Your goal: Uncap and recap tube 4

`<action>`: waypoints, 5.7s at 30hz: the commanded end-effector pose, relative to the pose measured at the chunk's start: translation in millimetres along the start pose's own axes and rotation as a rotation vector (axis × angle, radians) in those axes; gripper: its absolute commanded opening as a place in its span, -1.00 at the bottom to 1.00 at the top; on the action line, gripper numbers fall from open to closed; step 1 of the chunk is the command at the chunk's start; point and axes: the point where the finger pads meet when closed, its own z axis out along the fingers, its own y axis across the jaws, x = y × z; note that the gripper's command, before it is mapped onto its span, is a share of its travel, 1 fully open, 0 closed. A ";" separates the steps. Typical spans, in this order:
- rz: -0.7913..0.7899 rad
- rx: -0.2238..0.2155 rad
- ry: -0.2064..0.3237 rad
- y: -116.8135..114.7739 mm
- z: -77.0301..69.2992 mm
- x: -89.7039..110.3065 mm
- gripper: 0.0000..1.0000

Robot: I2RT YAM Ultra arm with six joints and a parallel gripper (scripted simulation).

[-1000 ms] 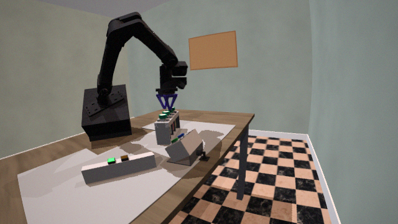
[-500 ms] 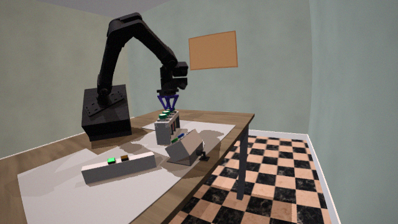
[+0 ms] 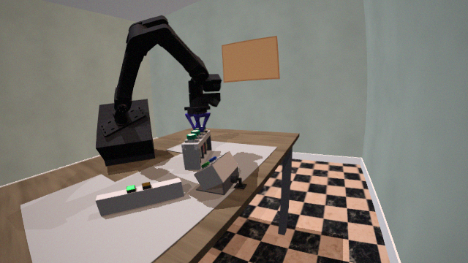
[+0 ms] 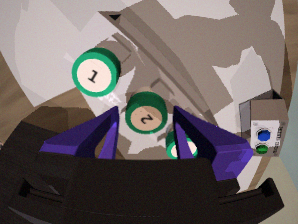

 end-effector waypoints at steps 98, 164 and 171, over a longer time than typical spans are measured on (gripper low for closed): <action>0.493 0.000 -0.022 -1.2 -0.3 -5.3 -0.02; 0.158 0.004 -0.021 -37.5 -9.7 32.4 -0.02; 0.158 0.004 -0.021 -37.5 -7.2 32.4 -0.02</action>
